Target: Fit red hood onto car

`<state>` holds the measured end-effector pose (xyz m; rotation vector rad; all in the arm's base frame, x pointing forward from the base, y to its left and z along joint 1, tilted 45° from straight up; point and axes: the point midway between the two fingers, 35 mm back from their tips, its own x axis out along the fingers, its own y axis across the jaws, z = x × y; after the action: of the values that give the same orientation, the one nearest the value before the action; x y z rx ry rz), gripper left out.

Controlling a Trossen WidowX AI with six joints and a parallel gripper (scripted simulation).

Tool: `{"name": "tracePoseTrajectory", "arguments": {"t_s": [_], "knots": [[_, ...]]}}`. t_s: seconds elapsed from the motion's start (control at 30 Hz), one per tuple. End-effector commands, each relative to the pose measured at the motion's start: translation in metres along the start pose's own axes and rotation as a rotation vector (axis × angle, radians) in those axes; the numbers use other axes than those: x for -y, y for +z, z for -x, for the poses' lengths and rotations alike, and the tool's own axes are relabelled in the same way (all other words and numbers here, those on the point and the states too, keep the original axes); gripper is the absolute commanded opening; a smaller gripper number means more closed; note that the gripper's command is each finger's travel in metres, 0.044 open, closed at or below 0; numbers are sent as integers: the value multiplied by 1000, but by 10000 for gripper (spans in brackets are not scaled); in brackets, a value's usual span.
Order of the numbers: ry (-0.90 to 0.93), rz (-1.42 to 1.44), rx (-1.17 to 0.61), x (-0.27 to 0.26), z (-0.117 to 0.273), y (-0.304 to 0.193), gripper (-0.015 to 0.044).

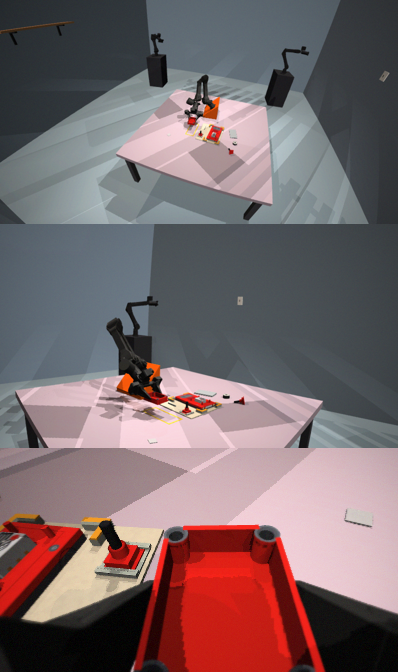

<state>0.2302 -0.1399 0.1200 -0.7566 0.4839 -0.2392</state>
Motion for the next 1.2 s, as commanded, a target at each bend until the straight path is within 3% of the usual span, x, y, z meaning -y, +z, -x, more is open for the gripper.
{"name": "tracePoseTrajectory", "arguments": {"t_s": [0.0, 1.17], "knots": [[-3, -48, 0, 0, 0, 0, 0], [-3, -1126, 2, 0, -1, -1, 0]]}}
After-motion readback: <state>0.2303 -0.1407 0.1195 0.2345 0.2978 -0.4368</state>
